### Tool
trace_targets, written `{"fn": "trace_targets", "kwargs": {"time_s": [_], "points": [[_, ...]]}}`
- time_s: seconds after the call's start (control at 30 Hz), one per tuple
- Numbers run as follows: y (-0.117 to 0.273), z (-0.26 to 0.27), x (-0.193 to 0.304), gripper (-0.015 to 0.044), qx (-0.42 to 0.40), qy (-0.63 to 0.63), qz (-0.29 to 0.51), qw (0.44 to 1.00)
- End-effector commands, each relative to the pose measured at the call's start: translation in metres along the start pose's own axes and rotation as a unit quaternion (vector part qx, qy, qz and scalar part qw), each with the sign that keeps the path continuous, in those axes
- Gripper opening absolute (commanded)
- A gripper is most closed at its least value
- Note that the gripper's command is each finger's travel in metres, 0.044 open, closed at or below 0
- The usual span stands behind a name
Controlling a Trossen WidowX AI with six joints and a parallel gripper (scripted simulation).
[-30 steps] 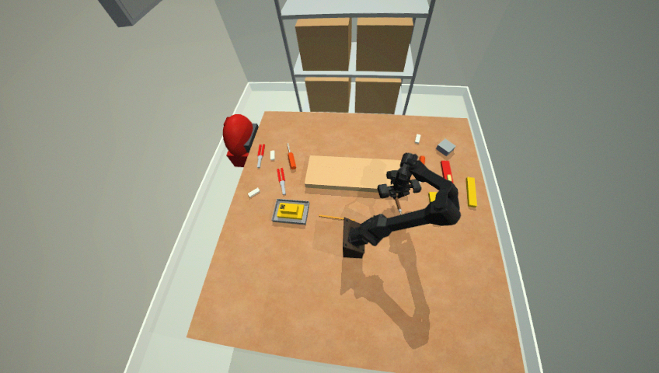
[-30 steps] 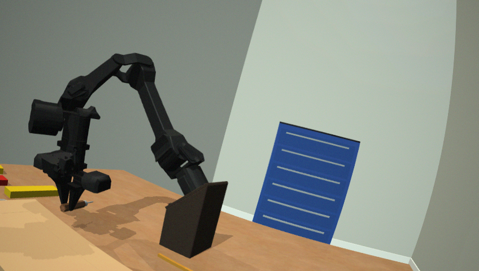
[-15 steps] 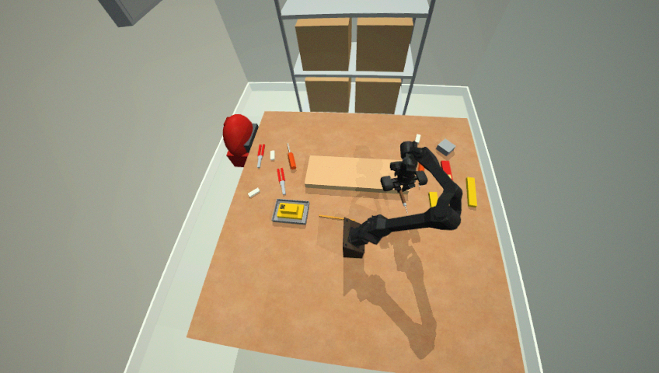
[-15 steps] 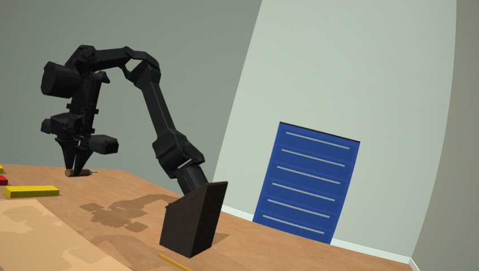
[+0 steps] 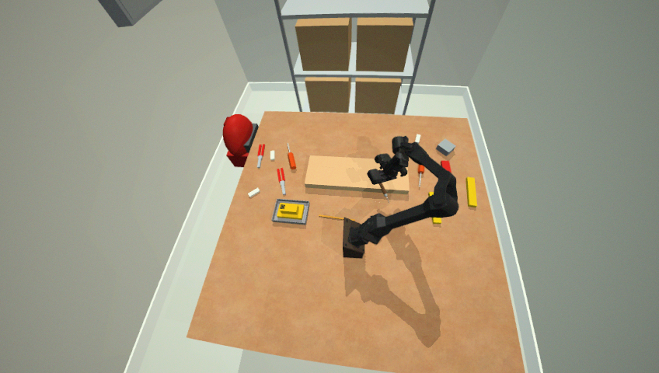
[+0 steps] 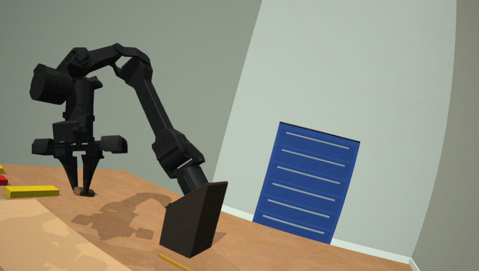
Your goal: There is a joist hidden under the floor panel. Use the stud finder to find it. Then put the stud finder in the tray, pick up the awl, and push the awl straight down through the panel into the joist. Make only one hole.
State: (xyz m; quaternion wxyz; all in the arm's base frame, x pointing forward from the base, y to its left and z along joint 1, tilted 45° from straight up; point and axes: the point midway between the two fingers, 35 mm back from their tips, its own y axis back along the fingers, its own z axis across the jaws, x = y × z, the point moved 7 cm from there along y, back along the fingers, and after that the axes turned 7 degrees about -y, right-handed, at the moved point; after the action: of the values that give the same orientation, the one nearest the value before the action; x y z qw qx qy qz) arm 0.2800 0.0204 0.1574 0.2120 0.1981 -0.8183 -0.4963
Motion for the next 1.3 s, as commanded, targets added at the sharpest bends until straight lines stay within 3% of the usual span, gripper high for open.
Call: {"fn": "trace_targets", "kwargs": {"time_s": [0.0,0.43,0.9,1.27], "points": [[-0.01,0.015,-0.028,0.0,-0.066,0.069,-0.048,0.994],[-0.032,0.065,-0.095,0.0,-0.218,0.261,-0.214,0.916],[-0.048,0.121,-0.15,0.0,-0.308,0.423,-0.425,0.739],[-0.049,0.124,-0.152,0.0,-0.31,0.428,-0.436,0.728]]}}
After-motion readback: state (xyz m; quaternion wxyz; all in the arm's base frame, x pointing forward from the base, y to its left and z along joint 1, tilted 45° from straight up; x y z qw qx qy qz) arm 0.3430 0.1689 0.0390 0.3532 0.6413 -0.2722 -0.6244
